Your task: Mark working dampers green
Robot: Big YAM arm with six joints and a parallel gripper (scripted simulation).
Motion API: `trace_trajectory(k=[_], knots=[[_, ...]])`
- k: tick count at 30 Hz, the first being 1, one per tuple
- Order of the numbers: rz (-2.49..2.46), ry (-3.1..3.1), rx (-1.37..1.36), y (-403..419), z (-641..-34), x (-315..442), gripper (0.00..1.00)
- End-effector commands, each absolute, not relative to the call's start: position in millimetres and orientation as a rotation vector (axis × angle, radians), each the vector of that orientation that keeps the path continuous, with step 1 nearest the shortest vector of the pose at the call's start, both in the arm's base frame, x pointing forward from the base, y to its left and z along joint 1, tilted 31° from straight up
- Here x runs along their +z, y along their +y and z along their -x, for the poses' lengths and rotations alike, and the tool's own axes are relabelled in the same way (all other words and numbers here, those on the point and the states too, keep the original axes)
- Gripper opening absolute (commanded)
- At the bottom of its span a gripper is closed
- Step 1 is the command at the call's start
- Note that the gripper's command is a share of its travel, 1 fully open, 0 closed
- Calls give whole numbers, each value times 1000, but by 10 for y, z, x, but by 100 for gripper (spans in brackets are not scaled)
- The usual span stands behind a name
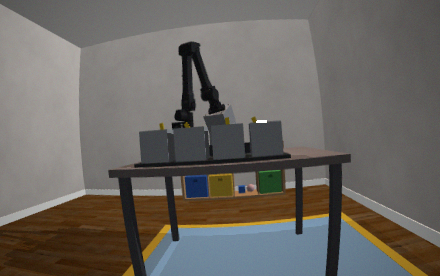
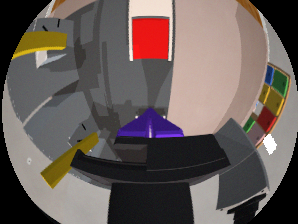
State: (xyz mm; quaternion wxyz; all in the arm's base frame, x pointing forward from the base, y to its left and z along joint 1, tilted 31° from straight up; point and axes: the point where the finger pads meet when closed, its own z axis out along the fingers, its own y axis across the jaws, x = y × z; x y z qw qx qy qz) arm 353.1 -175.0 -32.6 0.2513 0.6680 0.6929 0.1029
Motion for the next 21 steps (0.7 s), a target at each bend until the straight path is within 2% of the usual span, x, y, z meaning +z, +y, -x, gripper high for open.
trace_trajectory(k=[1, 21], knots=[[-1833, 1886, 278, -1706, -3511, -401, 0], [-1835, 1896, 281, -1612, -3496, -428, 0]])
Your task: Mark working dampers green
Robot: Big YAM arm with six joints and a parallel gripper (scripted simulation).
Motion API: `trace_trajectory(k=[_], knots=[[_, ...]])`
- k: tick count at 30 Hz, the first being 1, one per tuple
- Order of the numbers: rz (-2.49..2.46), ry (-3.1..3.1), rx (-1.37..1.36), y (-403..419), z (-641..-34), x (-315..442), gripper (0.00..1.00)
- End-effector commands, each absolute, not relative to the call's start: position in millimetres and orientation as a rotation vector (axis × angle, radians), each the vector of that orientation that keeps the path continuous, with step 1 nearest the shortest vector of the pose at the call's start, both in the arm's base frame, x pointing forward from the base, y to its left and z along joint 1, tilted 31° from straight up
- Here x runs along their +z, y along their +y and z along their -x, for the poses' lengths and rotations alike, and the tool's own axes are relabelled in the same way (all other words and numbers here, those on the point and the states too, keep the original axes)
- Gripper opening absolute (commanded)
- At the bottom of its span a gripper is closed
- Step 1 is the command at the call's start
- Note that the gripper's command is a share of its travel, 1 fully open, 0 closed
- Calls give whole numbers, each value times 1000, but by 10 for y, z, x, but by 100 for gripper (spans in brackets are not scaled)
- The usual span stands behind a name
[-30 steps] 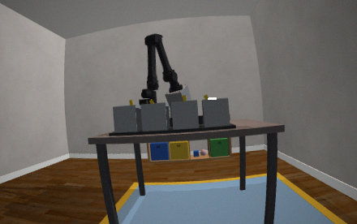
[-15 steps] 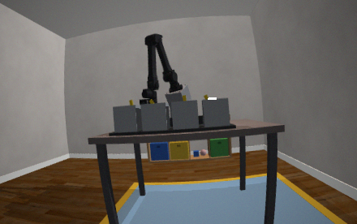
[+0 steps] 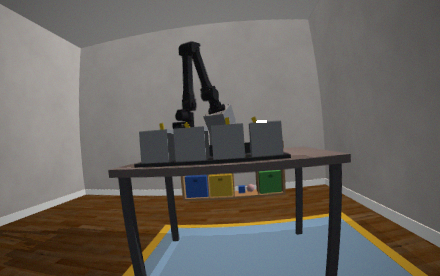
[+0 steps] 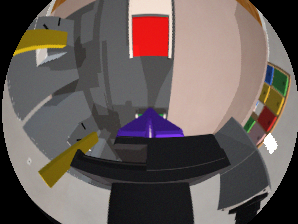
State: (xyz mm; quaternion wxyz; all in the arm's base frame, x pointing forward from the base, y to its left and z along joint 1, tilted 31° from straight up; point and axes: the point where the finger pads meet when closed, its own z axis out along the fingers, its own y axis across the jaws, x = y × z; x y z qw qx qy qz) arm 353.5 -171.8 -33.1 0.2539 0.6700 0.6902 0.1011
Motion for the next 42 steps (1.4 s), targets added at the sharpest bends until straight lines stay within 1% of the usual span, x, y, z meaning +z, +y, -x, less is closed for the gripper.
trace_trajectory(k=[1, 42], knots=[[-1833, 1894, 281, -1611, -3501, -426, 0], [-1834, 1895, 279, -1394, -3493, -475, 0]])
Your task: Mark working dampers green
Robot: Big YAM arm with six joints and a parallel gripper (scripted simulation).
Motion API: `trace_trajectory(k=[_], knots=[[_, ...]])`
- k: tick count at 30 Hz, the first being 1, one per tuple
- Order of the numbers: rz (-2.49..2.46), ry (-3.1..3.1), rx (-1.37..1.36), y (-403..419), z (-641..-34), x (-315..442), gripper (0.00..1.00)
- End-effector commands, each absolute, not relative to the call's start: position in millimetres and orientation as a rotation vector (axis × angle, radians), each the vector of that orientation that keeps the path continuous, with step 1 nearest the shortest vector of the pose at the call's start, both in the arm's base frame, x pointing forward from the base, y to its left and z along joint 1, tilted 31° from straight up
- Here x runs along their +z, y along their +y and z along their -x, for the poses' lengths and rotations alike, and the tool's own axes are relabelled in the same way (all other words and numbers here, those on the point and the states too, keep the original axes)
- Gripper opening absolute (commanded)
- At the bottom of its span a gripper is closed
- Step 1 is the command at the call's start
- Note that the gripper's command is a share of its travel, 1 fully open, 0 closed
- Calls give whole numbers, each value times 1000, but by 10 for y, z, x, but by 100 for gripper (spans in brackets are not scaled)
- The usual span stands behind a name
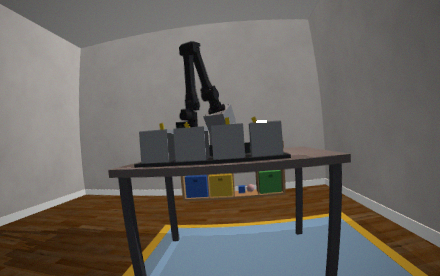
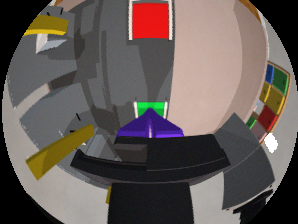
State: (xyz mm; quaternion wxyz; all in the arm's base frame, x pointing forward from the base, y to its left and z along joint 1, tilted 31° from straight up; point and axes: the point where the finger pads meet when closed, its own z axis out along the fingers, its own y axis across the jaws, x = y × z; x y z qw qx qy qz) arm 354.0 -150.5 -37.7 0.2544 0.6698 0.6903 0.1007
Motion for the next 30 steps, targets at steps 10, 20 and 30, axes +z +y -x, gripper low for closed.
trace_trajectory(k=[10, 20, 30], knots=[[-1835, 1896, 279, -1349, -3491, -485, 0], [-1834, 1896, 279, -1298, -3491, -495, 0], [-1835, 1897, 279, -1263, -3488, -504, 0]])
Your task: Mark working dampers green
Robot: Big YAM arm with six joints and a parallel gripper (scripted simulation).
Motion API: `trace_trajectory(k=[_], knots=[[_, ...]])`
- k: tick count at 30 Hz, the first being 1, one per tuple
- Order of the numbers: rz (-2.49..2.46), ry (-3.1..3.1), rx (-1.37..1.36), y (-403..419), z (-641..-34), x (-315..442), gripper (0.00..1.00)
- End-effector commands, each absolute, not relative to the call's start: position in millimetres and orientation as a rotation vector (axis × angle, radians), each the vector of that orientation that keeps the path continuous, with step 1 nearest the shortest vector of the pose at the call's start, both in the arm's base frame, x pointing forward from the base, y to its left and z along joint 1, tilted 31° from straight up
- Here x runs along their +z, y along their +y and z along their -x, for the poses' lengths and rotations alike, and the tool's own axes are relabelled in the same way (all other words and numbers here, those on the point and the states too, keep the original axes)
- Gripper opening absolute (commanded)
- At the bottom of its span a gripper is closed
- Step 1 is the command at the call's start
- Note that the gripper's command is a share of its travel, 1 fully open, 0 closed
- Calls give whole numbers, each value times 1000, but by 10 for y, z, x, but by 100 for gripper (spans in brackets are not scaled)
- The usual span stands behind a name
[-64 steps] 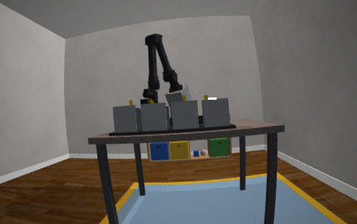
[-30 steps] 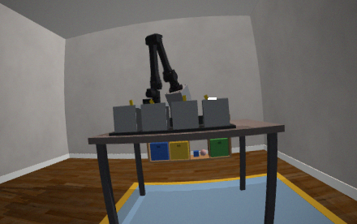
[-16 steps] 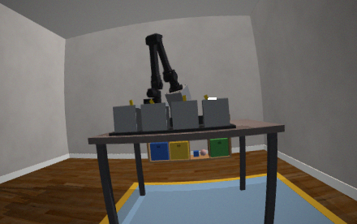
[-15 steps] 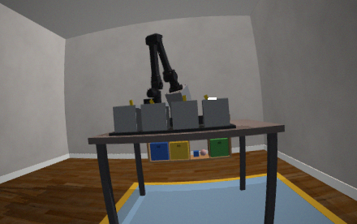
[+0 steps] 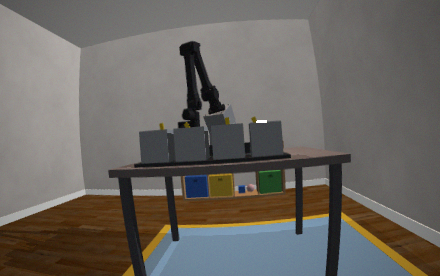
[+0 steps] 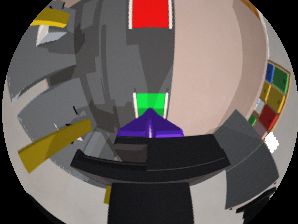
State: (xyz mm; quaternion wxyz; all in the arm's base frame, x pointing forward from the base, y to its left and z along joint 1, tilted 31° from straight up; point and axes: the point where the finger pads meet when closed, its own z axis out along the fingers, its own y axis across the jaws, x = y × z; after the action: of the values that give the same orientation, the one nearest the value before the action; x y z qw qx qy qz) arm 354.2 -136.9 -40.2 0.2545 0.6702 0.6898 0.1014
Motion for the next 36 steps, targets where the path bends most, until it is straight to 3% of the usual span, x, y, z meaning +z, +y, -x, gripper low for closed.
trace_trajectory(k=[1, 36], knots=[[-1835, 1896, 278, -1260, -3488, -505, 0], [-1832, 1895, 281, -1197, -3499, -512, 0]])
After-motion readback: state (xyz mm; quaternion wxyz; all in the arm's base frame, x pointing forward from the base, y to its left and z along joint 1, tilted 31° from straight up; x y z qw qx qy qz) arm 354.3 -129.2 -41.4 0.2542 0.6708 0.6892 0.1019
